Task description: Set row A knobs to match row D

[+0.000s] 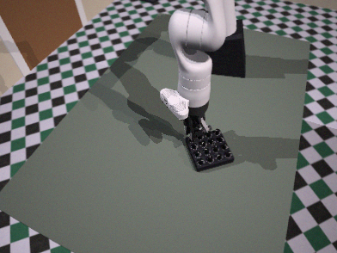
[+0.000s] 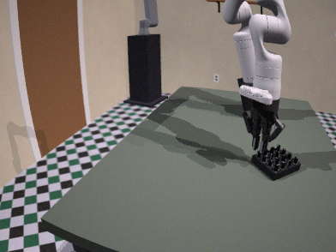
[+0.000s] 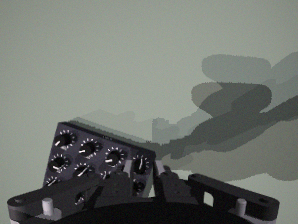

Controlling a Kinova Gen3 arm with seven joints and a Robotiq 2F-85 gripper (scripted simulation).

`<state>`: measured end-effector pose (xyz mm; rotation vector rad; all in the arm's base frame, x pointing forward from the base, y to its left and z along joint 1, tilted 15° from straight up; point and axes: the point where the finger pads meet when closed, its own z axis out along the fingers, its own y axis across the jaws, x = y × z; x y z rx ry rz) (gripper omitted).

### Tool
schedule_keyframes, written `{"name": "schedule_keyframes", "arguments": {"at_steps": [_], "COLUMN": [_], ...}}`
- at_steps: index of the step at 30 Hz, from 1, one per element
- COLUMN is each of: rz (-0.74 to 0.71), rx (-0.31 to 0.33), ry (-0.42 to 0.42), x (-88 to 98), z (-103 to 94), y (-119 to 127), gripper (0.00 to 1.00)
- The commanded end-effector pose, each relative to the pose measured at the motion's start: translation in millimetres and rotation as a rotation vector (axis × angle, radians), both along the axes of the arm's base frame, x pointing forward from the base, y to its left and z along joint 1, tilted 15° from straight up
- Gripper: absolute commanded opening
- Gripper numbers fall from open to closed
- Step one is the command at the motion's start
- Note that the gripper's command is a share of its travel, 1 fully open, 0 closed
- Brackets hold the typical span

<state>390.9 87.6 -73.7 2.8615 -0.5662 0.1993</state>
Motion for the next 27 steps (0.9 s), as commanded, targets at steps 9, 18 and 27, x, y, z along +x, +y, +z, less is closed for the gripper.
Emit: {"name": "schedule_keyframes", "arguments": {"at_steps": [9, 18, 27], "rz": [0.005, 0.005, 0.005], "rx": [0.007, 0.007, 0.007], "ry": [-0.008, -0.008, -0.008], "x": [0.1, -0.1, -0.1], "z": [26.8, 28.0, 28.3], "y": [9.7, 10.0, 10.0], "gripper": [0.19, 0.19, 1.0]}}
